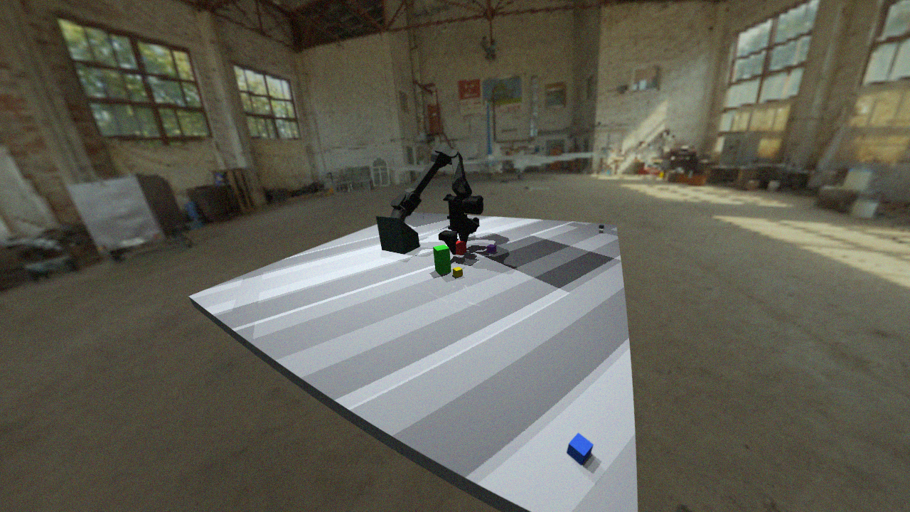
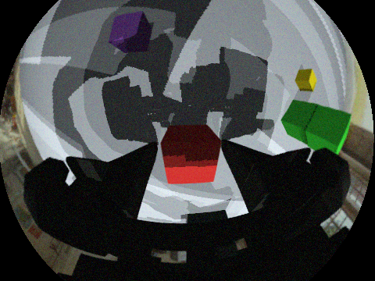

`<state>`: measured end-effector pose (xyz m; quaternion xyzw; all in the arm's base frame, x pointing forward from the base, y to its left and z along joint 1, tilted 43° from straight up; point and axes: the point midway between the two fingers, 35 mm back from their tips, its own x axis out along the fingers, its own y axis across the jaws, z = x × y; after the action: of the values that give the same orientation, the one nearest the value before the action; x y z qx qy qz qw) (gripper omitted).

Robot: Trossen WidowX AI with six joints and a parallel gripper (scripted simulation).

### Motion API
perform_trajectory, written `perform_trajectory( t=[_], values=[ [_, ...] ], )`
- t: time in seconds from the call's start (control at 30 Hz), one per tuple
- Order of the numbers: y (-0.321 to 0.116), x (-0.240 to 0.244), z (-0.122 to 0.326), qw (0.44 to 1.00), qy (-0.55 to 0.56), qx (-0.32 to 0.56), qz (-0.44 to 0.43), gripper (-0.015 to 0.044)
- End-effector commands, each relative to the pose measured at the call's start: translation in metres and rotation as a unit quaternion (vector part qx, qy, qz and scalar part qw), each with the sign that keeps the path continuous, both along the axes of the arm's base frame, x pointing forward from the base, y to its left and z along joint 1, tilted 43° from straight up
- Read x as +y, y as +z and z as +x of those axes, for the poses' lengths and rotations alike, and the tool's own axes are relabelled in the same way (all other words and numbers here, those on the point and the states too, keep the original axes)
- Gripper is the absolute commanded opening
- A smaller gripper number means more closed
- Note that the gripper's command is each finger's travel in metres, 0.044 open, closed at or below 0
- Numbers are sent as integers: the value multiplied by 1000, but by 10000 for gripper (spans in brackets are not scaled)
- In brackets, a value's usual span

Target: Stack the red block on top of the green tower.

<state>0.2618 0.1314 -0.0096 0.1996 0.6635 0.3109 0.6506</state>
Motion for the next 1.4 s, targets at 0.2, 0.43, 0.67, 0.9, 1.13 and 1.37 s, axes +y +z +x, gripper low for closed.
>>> perform_trajectory(
  t=[0.2,0.43,0.67,0.9,1.13,1.37],
  values=[
    [1,1,0,1000,-2,2,3,164],
    [2,-1,0,1000,-2,2,3,78],
    [22,-20,3,1000,-2,2,2,0],
    [48,-45,5,1000,-2,2,2,0],
    [73,-68,8,1000,-2,2,1,0],
    [88,-81,9,1000,-2,2,1,0]
  ],
)
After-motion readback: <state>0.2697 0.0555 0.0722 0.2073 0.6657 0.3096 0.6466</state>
